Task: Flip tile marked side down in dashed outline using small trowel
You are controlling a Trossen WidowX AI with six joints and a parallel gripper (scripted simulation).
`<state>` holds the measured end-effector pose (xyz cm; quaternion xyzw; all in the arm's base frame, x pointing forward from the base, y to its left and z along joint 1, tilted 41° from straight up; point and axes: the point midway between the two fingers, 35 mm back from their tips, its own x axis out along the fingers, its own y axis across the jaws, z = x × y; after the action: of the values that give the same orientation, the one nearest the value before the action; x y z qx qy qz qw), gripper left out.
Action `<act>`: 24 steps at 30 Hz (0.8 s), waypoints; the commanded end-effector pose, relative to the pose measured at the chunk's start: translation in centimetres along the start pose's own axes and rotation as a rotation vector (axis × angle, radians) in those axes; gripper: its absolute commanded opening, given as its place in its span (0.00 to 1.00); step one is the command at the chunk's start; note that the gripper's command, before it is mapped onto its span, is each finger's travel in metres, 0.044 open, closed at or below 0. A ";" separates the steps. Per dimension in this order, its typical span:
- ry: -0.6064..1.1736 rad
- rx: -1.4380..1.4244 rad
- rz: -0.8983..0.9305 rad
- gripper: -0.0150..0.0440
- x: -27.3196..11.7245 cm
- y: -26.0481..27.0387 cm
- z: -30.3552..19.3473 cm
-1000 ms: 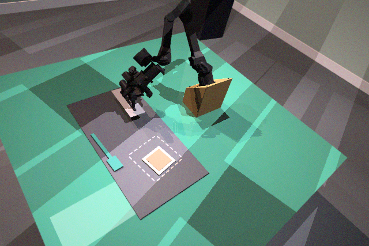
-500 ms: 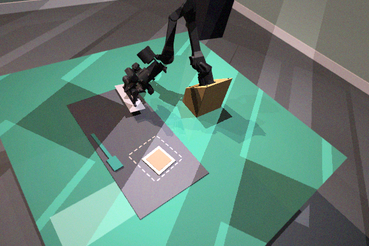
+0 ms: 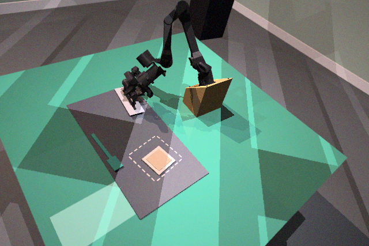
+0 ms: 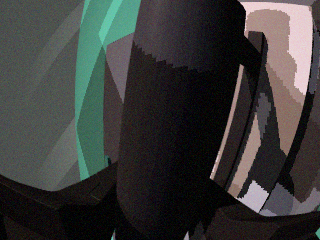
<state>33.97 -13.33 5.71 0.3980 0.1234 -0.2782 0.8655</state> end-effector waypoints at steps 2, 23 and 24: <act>0.004 -0.006 0.014 0.25 0.6 -0.2 -0.1; 0.004 -0.006 0.014 0.76 0.9 -0.7 -0.1; 0.004 -0.006 0.014 0.76 0.9 -0.7 -0.1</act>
<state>34.28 -14.00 4.81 0.3973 0.1231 -0.2727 0.8676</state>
